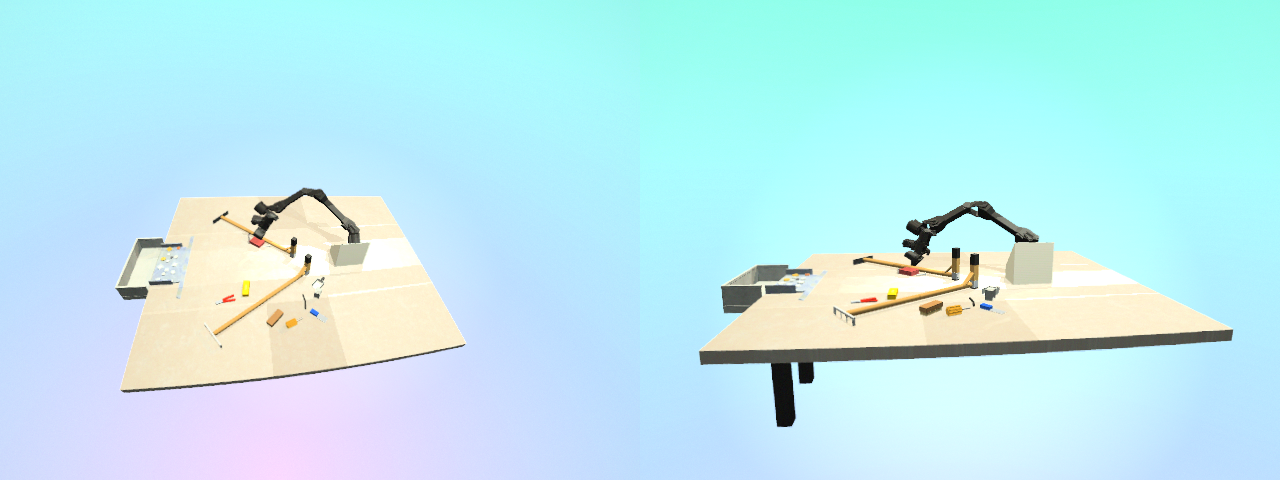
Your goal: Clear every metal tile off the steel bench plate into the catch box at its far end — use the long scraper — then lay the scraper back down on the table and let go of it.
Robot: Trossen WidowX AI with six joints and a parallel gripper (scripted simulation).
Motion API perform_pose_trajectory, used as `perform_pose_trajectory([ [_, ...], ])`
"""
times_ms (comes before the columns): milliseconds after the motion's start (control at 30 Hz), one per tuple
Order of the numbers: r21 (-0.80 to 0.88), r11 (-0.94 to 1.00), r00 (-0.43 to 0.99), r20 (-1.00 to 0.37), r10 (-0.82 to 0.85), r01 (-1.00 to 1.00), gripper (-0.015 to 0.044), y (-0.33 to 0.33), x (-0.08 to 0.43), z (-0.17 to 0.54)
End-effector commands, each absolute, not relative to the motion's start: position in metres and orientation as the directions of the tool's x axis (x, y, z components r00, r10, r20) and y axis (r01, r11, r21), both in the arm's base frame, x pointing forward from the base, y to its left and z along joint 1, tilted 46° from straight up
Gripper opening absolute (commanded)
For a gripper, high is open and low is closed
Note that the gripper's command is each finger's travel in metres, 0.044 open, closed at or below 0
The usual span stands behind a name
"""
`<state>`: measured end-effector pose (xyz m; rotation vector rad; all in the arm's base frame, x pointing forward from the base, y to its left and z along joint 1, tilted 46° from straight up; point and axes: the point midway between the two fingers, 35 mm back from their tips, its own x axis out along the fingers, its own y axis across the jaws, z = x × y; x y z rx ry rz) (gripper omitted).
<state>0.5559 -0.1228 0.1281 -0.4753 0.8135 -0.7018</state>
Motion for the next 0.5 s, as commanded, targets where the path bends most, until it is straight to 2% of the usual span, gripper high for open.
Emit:
perform_pose_trajectory([
  [0, -0.625, 0.682, 0.485, -0.493, -0.722, 0.379, 0.0, -0.1202, 0.56, 0.1229],
  [467, -0.625, 0.682, 0.485, -0.493, -0.722, 0.38, 0.0, -0.1117, 0.5683, 0.1159],
])
